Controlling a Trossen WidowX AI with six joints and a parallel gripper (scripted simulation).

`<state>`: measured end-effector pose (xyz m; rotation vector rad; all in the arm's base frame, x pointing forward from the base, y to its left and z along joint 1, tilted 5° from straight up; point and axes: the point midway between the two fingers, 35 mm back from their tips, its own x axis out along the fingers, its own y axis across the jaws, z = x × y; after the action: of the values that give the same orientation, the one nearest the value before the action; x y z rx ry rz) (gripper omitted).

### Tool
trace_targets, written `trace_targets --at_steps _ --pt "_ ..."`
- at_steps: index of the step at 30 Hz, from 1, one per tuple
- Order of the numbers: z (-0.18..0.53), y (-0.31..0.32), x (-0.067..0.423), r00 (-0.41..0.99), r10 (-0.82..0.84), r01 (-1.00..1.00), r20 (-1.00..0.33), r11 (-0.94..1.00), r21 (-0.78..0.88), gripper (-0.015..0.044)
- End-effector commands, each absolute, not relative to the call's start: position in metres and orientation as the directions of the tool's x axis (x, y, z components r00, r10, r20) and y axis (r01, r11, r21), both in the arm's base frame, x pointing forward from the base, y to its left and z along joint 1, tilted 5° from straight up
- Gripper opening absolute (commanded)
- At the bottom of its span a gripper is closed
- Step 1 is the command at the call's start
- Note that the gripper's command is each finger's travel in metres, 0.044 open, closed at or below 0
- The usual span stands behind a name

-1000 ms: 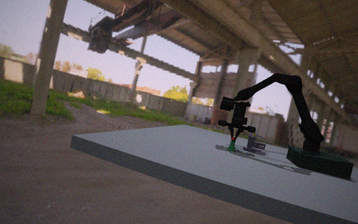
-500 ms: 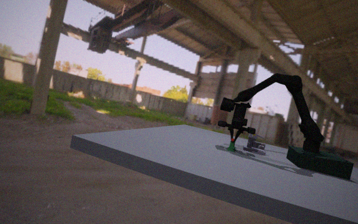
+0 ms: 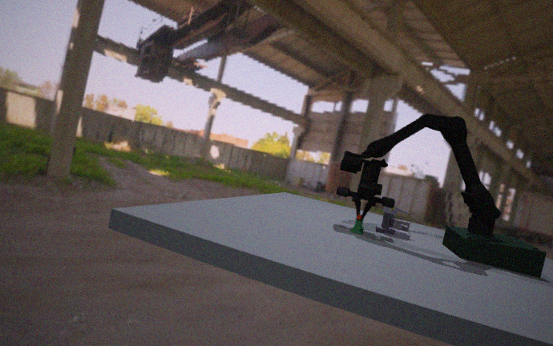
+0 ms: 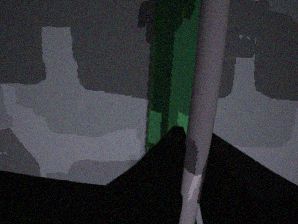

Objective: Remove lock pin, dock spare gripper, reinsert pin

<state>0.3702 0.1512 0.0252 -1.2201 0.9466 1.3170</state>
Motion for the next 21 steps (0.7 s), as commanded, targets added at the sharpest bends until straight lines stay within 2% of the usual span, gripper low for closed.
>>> trace_targets --at_steps 1,18,21 --pt "0.0198 0.1509 0.3694 0.071 0.175 -0.987 -0.982 -0.131 -0.095 0.0000" --pt "0.0245 0.1512 0.3703 0.078 0.177 -0.986 -0.981 -0.129 -0.102 0.0000" --pt "0.0245 0.1512 0.3703 0.078 0.177 -0.986 -0.981 -0.129 -0.102 0.0079"
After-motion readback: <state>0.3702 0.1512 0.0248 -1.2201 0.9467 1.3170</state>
